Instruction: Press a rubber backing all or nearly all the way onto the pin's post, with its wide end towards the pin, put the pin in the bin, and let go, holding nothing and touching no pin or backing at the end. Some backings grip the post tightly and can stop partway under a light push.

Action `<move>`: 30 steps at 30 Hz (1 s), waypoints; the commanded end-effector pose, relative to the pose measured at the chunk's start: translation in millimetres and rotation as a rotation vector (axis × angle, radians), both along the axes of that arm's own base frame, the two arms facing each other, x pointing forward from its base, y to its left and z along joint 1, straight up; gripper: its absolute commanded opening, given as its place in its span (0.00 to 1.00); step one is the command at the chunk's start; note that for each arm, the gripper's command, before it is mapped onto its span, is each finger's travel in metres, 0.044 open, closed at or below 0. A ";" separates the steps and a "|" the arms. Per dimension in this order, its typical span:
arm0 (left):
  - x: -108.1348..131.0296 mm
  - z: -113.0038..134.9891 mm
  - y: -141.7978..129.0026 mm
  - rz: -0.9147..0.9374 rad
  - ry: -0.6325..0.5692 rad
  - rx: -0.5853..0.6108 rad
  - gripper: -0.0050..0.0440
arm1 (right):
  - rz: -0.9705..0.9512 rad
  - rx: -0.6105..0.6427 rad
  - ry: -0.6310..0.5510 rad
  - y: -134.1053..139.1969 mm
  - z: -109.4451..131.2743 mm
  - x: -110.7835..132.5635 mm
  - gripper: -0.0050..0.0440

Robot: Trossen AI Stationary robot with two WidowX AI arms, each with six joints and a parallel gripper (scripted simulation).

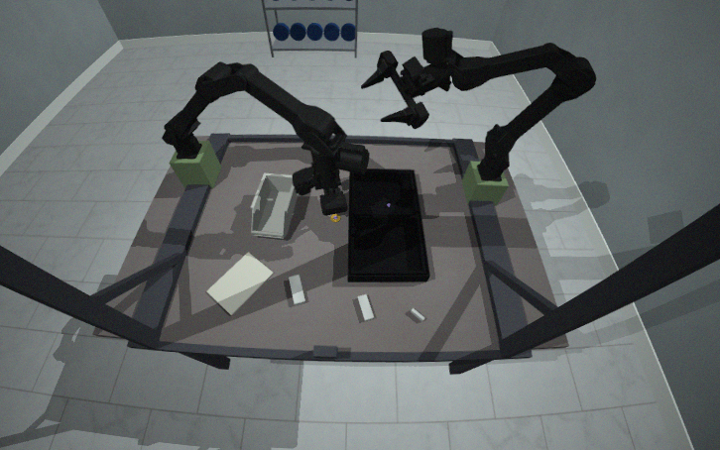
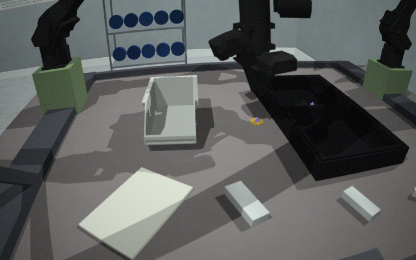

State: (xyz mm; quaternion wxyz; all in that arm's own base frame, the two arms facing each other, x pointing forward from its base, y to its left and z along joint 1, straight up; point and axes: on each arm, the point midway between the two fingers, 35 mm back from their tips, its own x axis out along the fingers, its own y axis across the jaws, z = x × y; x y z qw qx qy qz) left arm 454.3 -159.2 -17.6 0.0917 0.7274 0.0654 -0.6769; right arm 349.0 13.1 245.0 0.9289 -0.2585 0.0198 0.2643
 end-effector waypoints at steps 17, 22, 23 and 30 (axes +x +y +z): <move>15.4 -26.1 -2.9 -0.320 0.030 0.036 0.37 | -0.485 0.519 -0.114 -11.7 86.2 -34.1 1.00; 16.2 -24.1 -3.2 -0.317 0.025 0.035 0.37 | -0.509 0.544 -0.117 -12.3 90.2 -35.7 1.00; 13.2 -26.9 -3.1 -0.317 0.035 0.034 0.37 | -0.513 0.550 -0.118 -12.4 91.0 -36.1 1.00; 11.9 -40.1 -0.6 -0.318 0.052 0.038 0.37 | -0.525 0.551 -0.101 -12.6 84.0 -34.6 1.00</move>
